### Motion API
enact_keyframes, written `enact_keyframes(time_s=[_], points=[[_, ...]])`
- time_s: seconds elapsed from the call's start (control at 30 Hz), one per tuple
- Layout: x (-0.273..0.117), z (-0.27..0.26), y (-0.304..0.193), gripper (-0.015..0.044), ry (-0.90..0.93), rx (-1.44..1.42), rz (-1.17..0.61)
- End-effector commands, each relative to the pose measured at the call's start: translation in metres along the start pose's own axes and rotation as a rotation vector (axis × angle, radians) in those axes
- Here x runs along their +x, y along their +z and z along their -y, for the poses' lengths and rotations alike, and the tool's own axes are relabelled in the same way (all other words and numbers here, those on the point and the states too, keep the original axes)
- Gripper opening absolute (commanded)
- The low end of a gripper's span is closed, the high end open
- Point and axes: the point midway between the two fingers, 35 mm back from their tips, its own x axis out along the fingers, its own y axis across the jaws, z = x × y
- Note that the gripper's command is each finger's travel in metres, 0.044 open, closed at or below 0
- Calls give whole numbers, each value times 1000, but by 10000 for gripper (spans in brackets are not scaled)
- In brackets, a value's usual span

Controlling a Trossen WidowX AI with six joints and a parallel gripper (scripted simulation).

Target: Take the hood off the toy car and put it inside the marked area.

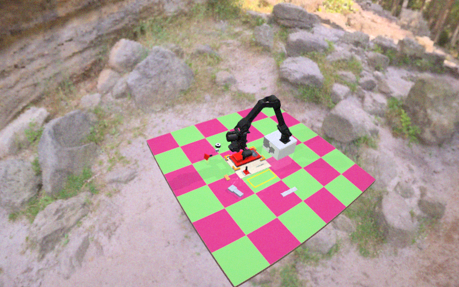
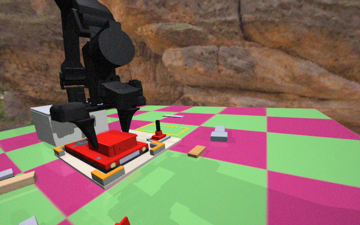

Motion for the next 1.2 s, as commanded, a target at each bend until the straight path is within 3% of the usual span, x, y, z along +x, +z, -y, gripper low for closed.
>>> enact_keyframes(time_s=[0.0,0.07,1.17], points=[[-3,0,1,32,0,0,4],[-5,0,1,0,0,0,3],[-26,0,1,0,-1,0,3]])
